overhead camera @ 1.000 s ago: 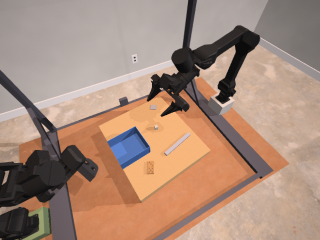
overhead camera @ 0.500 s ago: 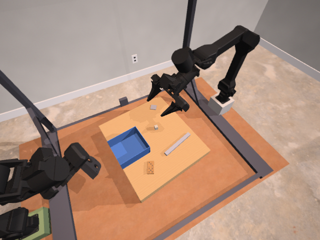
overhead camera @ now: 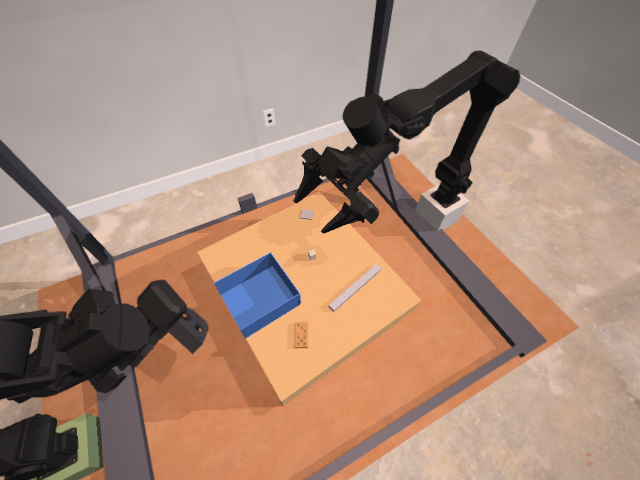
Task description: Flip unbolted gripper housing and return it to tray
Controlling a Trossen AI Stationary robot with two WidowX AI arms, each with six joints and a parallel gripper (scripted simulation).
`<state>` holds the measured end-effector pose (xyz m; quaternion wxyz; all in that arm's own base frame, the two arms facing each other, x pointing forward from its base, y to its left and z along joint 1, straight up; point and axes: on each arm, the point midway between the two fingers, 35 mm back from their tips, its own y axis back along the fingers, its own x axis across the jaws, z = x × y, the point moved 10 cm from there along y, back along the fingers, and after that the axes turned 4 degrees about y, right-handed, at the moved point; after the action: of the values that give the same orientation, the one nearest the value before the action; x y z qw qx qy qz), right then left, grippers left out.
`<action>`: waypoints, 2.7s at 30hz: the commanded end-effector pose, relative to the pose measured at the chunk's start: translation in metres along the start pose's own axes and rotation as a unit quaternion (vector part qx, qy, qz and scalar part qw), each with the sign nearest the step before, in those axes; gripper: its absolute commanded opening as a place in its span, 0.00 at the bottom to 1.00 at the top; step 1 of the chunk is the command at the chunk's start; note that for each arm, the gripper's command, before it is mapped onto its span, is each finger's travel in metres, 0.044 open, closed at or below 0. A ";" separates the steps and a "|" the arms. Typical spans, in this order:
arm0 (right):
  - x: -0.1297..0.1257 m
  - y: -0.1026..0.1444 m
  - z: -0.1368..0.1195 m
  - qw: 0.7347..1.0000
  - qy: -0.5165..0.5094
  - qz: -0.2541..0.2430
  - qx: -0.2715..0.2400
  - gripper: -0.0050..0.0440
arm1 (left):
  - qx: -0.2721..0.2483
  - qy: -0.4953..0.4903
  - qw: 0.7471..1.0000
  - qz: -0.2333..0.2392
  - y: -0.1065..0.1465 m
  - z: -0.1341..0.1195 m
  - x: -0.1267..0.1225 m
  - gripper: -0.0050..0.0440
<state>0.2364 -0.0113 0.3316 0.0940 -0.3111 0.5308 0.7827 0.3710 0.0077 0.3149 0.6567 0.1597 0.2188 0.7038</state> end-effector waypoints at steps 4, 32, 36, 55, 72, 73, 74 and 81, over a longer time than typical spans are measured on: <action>-0.011 0.002 0.002 1.000 0.006 -0.012 0.005 0.33 | -0.011 -0.002 1.000 -0.002 0.007 0.005 0.000 1.00; -0.031 -0.010 -0.002 1.000 0.007 -0.013 0.005 0.33 | -0.011 -0.002 1.000 -0.002 0.007 0.005 0.000 1.00; -0.034 -0.012 -0.002 1.000 0.007 -0.013 0.005 0.33 | -0.011 -0.002 1.000 -0.002 0.007 0.005 0.000 1.00; -0.049 -0.020 -0.004 1.000 0.007 -0.014 0.005 0.33 | -0.011 -0.002 1.000 -0.002 0.007 0.005 0.000 1.00; -0.061 -0.028 -0.006 1.000 0.007 -0.015 0.005 0.33 | -0.011 -0.002 1.000 -0.002 0.007 0.005 0.000 1.00; -0.062 -0.028 -0.006 1.000 0.007 -0.015 0.005 0.33 | -0.011 -0.002 1.000 -0.002 0.007 0.005 0.000 1.00; -0.063 -0.029 -0.006 1.000 0.007 -0.015 0.005 0.33 | -0.011 -0.002 1.000 -0.002 0.007 0.005 0.000 1.00; -0.067 -0.031 -0.007 1.000 0.007 -0.015 0.005 0.33 | -0.011 -0.002 1.000 -0.002 0.007 0.005 0.000 1.00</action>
<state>0.3045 0.0067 0.3349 0.0936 -0.3120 0.5308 0.7824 0.3710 0.0077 0.3149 0.6567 0.1597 0.2188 0.7038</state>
